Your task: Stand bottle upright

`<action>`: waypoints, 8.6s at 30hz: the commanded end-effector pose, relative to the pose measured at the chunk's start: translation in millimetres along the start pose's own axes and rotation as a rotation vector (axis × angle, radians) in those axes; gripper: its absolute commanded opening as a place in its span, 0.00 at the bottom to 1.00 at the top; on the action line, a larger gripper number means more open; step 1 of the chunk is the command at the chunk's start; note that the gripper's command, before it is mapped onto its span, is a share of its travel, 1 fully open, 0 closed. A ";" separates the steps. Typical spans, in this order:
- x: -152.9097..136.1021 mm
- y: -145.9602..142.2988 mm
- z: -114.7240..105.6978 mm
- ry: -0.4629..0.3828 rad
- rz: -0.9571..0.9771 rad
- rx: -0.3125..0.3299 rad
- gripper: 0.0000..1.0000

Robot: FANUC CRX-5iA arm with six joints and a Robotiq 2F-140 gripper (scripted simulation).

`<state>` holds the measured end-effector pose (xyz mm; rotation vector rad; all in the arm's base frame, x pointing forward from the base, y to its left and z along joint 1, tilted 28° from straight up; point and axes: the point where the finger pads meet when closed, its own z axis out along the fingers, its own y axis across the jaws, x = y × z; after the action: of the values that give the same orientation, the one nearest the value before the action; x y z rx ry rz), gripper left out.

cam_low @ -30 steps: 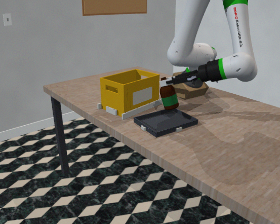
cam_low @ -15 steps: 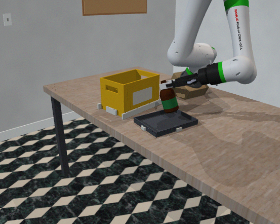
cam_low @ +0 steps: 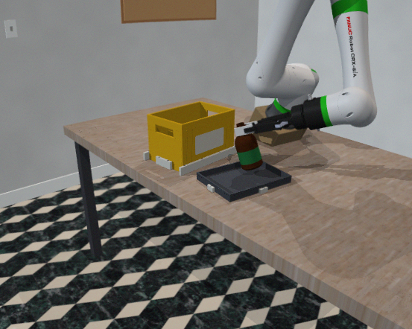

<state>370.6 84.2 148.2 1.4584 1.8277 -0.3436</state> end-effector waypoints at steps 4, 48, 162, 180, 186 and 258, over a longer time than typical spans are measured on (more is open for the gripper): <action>5.6 0.1 2.0 0.000 0.000 0.000 0.00; 17.6 0.2 6.4 0.000 0.000 0.000 0.00; 17.6 0.2 6.4 0.000 0.000 0.000 1.00; 17.5 0.2 6.4 0.000 0.000 0.000 1.00; 16.7 0.2 6.1 0.000 0.000 0.000 1.00; -76.3 -0.1 -27.8 0.000 0.000 0.000 1.00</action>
<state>364.2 47.1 219.8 1.4583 1.8276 -0.3436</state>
